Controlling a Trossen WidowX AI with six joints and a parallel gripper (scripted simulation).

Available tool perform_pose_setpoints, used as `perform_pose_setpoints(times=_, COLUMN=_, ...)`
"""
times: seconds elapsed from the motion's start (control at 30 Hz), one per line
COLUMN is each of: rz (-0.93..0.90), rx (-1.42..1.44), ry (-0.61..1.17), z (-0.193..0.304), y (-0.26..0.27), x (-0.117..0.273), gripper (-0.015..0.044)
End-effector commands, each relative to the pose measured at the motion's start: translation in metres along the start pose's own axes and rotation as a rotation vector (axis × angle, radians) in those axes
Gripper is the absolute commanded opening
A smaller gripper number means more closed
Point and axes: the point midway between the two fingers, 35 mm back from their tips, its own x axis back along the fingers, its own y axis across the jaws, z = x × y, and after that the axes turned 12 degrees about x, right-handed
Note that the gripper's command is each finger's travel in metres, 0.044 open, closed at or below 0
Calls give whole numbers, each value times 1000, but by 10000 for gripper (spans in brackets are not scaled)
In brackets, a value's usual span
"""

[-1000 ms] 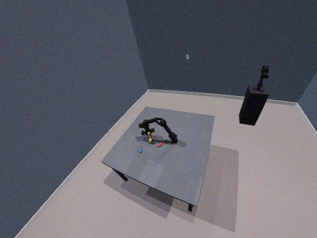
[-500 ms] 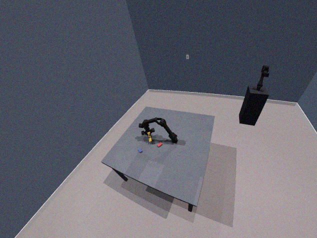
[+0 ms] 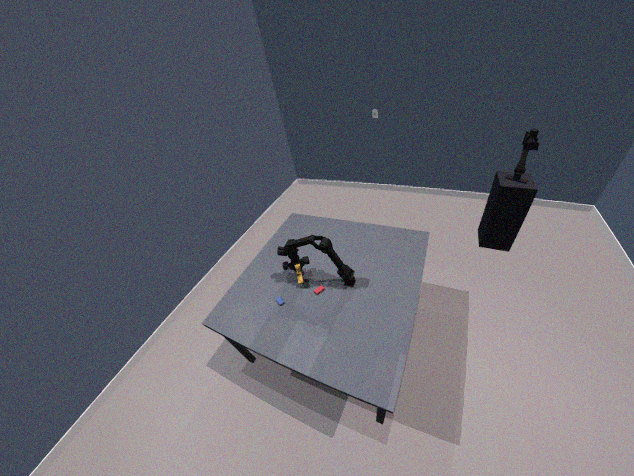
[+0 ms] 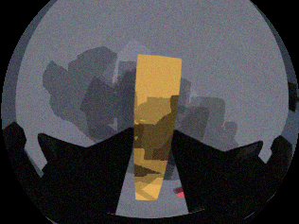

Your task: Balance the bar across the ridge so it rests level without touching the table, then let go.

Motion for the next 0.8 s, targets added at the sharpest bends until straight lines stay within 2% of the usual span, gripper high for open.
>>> perform_pose_setpoints(times=0.0, rz=0, rx=0, ry=0, z=0, y=0, x=0, gripper=170)
perform_pose_setpoints(times=0.77, rz=0, rx=0, ry=0, z=0, y=0, x=0, gripper=185)
